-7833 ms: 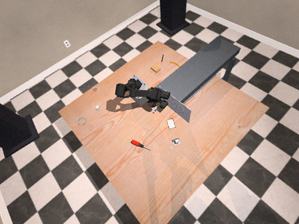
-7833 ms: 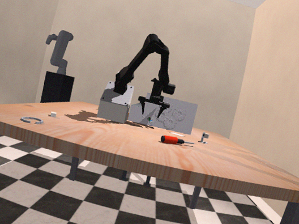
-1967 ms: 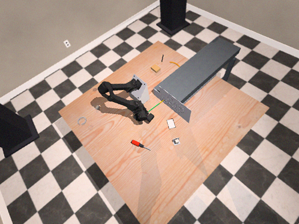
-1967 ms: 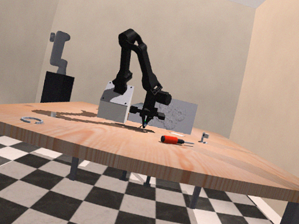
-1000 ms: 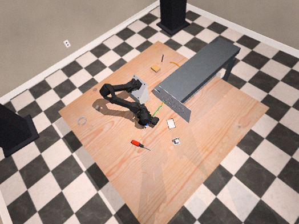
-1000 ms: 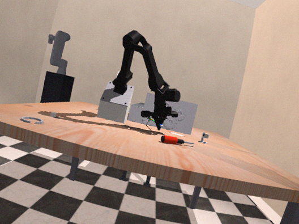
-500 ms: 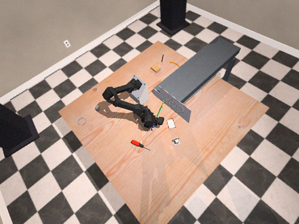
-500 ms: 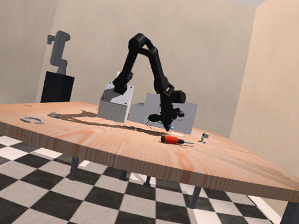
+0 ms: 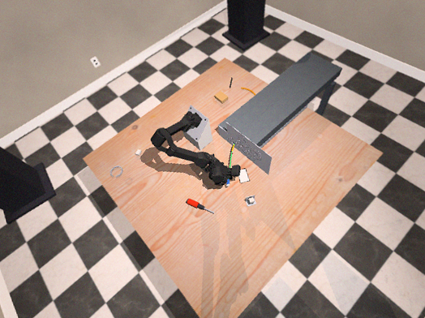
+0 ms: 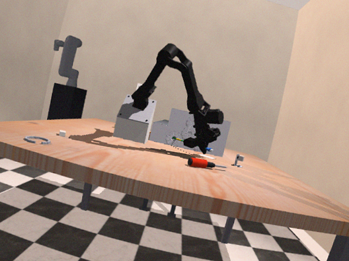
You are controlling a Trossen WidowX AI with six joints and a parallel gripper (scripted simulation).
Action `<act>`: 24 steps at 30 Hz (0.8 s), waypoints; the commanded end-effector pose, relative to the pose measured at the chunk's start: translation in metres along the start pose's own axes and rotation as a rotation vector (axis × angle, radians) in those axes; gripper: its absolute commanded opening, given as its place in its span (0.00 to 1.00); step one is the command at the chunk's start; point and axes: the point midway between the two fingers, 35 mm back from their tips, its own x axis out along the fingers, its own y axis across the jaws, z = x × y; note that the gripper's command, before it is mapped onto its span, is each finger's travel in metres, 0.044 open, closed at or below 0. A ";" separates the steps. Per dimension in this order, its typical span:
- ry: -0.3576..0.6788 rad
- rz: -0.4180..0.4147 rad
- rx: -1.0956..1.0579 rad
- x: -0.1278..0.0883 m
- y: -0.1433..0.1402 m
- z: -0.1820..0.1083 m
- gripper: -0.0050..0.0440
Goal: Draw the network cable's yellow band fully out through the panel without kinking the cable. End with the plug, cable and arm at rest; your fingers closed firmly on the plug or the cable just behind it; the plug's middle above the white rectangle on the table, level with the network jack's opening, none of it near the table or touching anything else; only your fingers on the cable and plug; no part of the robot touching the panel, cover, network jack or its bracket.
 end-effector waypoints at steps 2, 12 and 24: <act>0.014 0.028 -0.033 0.003 0.010 0.002 0.00; 0.126 0.149 -0.205 0.024 0.052 -0.005 0.00; 0.191 0.236 -0.310 0.035 0.077 -0.011 0.00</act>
